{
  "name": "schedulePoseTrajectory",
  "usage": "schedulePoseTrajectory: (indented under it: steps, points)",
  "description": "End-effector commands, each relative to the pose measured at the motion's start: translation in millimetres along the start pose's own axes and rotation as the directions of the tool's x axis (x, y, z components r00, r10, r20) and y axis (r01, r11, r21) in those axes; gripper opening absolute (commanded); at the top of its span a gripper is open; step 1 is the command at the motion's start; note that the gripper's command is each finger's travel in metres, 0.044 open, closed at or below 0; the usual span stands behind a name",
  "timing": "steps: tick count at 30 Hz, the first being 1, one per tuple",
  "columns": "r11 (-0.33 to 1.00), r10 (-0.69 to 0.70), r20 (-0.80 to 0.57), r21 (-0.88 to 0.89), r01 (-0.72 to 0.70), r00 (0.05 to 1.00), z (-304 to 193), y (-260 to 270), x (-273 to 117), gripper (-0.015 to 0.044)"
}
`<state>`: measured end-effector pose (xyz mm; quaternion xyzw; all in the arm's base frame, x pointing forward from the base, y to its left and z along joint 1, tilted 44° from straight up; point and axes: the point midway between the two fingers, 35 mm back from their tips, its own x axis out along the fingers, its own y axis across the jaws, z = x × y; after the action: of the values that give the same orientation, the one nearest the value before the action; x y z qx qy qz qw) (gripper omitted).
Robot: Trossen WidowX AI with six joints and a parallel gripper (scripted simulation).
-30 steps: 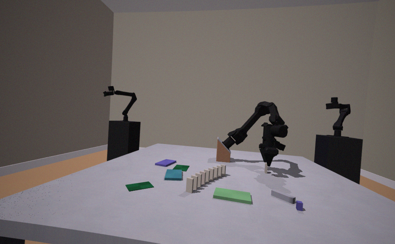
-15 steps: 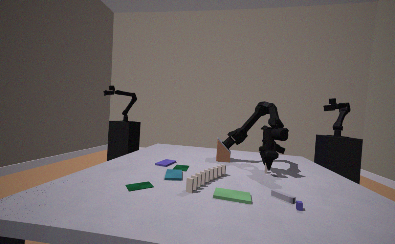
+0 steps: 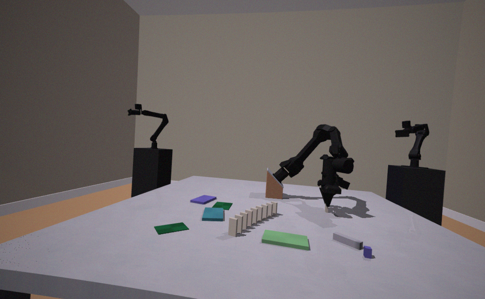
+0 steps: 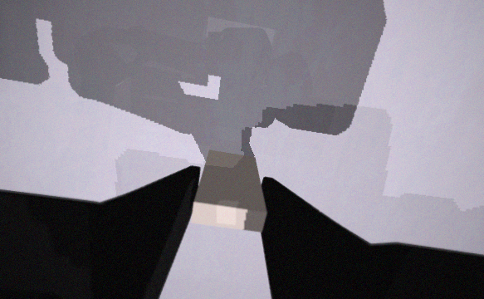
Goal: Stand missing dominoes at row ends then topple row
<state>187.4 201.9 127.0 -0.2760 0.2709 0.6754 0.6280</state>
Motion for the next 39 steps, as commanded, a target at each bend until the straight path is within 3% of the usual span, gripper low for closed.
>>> schedulePoseTrajectory:
  steps: [1,7,14,17,28,32,36,39]
  points:
    - [1.000,0.001,-0.004,0.008,-0.001,1.000,-1.4,-0.1,1.2,0.0107]
    - [1.000,-0.001,-0.012,0.008,0.001,1.000,-2.2,-3.4,-8.3,0.0107]
    - [1.000,0.003,-0.019,0.002,-0.003,1.000,-3.1,-6.1,-109.1,0.0107]
    - [1.000,0.002,-0.008,0.002,-0.002,1.000,-0.6,-1.4,-129.5,0.0107]
    - [1.000,0.002,-0.008,0.024,-0.002,1.000,-1.8,-2.5,-132.0,0.0107]
    - [0.896,-0.003,-0.025,0.443,0.014,1.000,-36.1,-36.1,-133.6,0.0107]
    - [0.558,-0.004,-0.035,0.830,0.032,0.999,-85.4,-68.4,-135.8,0.0107]
    - [0.385,-0.004,-0.036,0.922,0.035,0.999,-106.0,-77.9,-136.4,0.0107]
